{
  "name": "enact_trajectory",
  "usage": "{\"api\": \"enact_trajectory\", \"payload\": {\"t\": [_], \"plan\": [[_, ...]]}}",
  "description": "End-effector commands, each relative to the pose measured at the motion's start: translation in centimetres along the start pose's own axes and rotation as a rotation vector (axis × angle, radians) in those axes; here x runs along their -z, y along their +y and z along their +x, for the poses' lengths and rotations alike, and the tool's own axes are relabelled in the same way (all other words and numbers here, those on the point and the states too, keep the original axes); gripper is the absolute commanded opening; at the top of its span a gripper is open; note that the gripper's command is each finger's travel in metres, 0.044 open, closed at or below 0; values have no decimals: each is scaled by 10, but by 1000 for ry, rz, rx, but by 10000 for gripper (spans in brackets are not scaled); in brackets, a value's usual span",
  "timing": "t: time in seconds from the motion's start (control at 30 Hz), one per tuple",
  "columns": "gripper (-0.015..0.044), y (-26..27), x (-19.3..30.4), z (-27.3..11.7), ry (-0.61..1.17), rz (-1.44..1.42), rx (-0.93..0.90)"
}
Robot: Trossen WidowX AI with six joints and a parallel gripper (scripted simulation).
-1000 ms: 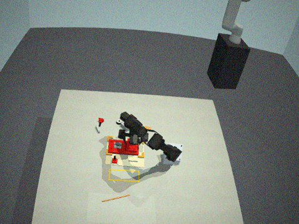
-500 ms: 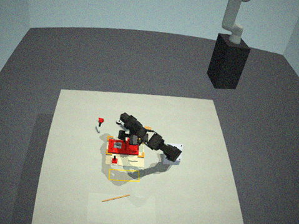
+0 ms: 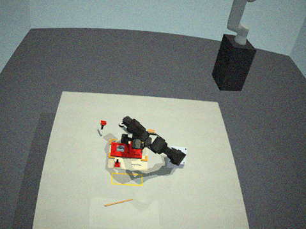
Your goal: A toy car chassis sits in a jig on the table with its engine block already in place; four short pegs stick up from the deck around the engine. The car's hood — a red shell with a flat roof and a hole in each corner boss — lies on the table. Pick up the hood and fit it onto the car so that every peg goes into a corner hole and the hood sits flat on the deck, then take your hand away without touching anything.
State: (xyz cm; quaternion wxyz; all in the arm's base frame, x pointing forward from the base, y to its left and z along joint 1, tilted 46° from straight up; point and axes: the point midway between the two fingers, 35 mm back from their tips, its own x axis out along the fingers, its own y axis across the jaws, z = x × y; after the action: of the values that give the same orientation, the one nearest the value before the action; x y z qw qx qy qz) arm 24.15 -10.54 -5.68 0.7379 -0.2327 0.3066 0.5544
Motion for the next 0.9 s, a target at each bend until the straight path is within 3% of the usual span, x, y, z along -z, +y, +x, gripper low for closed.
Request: {"api": "enact_trajectory", "payload": {"t": [0.0,0.33,0.47,0.77,0.87], "plan": [[440,0,-1,3,-6,3,1],[440,0,-1,8,-6,3,1],[335,0,0,5,0,0,0],[275,0,0,5,0,0,0],[196,0,0,5,0,1,0]]}}
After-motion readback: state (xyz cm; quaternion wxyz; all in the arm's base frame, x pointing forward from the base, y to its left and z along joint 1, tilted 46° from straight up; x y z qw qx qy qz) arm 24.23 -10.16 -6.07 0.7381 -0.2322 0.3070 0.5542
